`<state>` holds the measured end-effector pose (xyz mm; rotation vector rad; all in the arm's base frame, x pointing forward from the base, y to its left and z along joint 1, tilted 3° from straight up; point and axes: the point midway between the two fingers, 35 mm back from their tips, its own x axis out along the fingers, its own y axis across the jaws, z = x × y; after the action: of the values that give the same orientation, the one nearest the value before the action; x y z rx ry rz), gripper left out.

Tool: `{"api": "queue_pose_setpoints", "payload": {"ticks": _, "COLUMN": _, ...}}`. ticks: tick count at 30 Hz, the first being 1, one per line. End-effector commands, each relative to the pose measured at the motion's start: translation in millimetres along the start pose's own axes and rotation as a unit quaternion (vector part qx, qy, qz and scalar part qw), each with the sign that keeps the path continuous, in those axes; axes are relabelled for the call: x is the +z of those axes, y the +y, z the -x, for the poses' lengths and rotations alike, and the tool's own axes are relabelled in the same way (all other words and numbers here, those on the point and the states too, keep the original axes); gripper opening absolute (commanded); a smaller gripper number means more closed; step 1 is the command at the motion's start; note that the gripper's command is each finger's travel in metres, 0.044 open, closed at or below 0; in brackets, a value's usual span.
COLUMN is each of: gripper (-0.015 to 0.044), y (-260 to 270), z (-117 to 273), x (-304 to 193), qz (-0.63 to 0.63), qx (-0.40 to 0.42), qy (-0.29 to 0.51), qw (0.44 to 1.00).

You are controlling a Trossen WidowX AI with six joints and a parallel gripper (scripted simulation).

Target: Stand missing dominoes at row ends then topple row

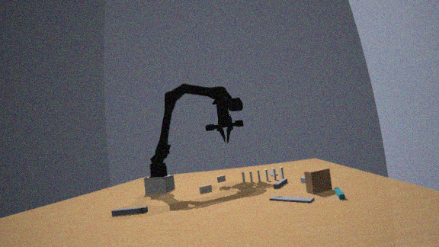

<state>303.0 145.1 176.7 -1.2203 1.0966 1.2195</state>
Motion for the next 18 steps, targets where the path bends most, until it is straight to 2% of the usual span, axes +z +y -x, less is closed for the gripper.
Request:
{"api": "queue_pose_setpoints", "payload": {"ticks": 1, "gripper": 0.0020, "y": -63.0, "z": -4.8, "x": 26.4, "qz": -0.409, "qx": -0.004, "qy": -0.001, "qw": 0.913}}
{"api": "queue_pose_setpoints", "payload": {"ticks": 8, "gripper": 0.0020, "y": -84.9, "z": -12.2, "x": 36.0, "qz": -0.560, "qx": -0.004, "qy": -0.002, "qw": 0.828}}
{"api": "queue_pose_setpoints", "payload": {"ticks": 16, "gripper": 0.0020, "y": -102.2, "z": -20.1, "x": 43.2, "qz": -0.712, "qx": -0.003, "qy": -0.002, "qw": 0.702}}
{"api": "queue_pose_setpoints", "payload": {"ticks": 18, "gripper": 0.0020, "y": -103.3, "z": -20.8, "x": 43.6, "qz": -0.725, "qx": -0.002, "qy": -0.002, "qw": 0.689}}
